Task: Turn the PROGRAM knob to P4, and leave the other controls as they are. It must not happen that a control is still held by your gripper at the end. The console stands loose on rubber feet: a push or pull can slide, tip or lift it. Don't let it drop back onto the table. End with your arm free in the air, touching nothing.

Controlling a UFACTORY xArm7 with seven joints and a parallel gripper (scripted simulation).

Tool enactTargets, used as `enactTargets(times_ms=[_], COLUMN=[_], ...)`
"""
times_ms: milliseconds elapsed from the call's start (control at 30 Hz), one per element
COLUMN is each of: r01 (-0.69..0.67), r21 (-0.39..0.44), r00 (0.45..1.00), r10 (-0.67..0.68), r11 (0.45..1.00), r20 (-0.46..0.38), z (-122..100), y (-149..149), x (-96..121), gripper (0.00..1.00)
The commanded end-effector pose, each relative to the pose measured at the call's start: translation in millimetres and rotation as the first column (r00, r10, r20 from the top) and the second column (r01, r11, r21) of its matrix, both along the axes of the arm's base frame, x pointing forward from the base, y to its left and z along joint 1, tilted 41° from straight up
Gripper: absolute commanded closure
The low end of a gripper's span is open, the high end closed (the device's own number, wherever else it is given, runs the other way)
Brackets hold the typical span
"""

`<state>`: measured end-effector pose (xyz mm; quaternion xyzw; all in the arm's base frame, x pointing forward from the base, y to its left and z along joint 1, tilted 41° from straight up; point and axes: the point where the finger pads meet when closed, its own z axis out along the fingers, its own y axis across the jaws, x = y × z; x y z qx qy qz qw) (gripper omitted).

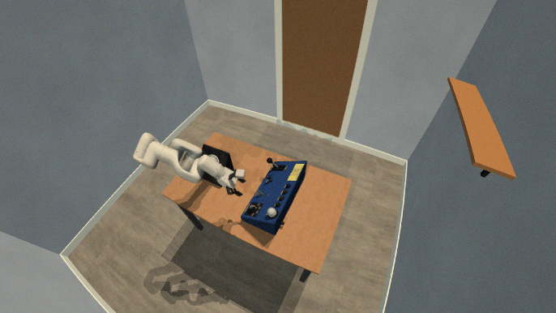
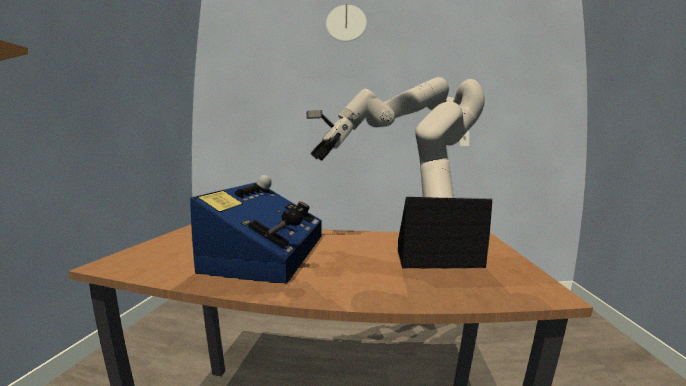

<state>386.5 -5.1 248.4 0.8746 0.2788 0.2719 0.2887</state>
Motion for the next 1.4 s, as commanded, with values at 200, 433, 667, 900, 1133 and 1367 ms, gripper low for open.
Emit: enactTargets(times_ms=[200,433,667,900,1133,1367], r01=[-0.22,-0.262,-0.266,-0.266,-0.266,-0.266], r21=[-0.164,-0.191,-0.194,-0.194,-0.194,-0.194], r00=[0.971,0.96,0.959,0.959,0.959,0.959], r10=[0.231,0.275,0.28,0.28,0.28,0.28], r11=[0.962,0.946,0.944,0.944,0.944,0.944], r20=[0.054,0.046,0.045,0.045,0.045,0.045], z=[-26.6,-35.4,-36.4,-36.4,-36.4,-36.4], y=[23.2,27.5,27.9,27.9,27.9,27.9], x=[-25.3,-32.5,-33.3,-33.3,-33.3,-33.3], gripper=[0.0,0.0,0.0,0.0,0.0,0.0])
